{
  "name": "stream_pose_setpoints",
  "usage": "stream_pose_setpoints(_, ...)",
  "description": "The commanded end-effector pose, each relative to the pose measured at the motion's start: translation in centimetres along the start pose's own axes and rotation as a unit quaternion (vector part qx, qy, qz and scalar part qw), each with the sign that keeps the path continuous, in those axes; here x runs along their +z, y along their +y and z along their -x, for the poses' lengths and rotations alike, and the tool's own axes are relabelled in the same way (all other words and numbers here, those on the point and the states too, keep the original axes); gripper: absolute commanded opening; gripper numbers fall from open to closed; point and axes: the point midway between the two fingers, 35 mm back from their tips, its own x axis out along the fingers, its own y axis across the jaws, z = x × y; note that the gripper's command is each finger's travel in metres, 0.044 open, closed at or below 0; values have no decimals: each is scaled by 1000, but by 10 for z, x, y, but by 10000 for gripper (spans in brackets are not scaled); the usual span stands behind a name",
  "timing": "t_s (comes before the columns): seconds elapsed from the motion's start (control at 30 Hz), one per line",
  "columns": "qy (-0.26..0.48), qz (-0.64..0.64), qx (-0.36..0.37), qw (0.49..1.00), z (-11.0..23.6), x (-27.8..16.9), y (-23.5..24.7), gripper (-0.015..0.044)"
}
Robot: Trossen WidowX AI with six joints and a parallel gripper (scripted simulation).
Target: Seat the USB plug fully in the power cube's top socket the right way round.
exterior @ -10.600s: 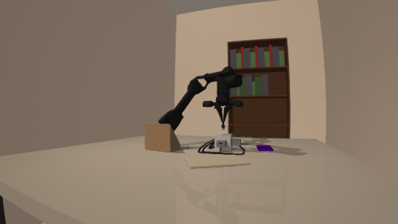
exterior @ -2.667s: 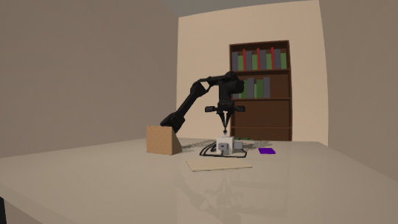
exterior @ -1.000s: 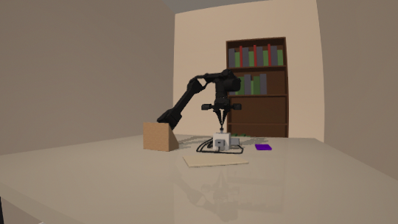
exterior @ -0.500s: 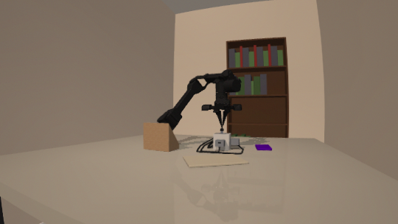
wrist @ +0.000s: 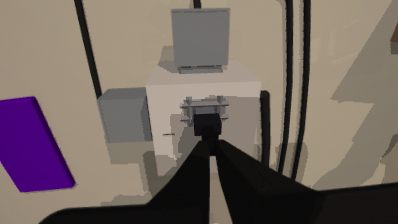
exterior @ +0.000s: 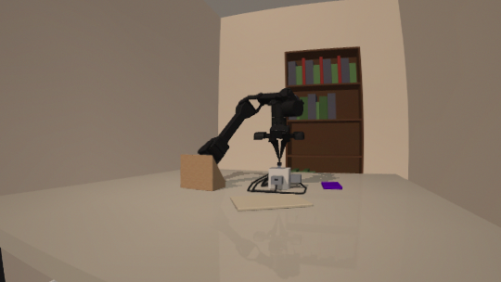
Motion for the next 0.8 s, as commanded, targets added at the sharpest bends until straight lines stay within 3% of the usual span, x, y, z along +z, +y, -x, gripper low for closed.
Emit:
stream_pose_setpoints(0.0, 2, -2, 1, 1000, -1, 0, 0, 0)
stream_pose_setpoints(0.77, 2, -2, 1, 1000, -4, 0, 0, 0)
